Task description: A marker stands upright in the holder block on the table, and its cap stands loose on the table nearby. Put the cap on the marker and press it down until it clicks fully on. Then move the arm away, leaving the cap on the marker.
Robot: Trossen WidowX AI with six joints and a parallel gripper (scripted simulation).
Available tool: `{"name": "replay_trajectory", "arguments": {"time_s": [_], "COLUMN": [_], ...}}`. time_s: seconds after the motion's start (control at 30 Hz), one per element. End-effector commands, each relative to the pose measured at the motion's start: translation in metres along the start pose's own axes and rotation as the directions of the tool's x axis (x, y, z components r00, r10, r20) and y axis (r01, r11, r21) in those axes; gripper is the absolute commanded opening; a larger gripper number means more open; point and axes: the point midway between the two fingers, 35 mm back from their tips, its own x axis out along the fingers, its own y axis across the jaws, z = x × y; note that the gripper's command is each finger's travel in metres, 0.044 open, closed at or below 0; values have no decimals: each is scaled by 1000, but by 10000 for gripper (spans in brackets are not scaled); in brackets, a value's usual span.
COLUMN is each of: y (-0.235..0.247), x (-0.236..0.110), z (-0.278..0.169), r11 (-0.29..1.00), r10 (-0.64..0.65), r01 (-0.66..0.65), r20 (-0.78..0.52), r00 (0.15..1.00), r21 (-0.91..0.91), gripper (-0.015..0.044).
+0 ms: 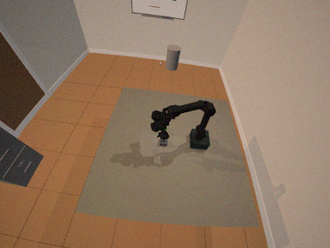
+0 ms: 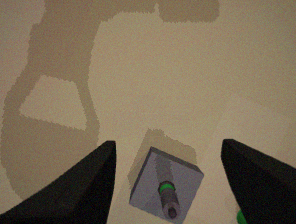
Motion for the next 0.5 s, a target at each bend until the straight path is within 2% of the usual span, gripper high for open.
{"name": "replay_trajectory", "arguments": {"time_s": [0.0,0.2,0.4,0.47], "y": [-52,-90,-118,-121], "x": [19,26,29,30], "z": [-49,-93,-141,-144], "r11": [979,930,854,846], "r10": [-48,-56,-36,-33], "r01": [18,-40,-153,-163], "r20": [-143,-249,-349,-356], "r00": [989,967,936,934], "r21": [-203,-365,-497,-507], "gripper": [244,244,244,244]}}
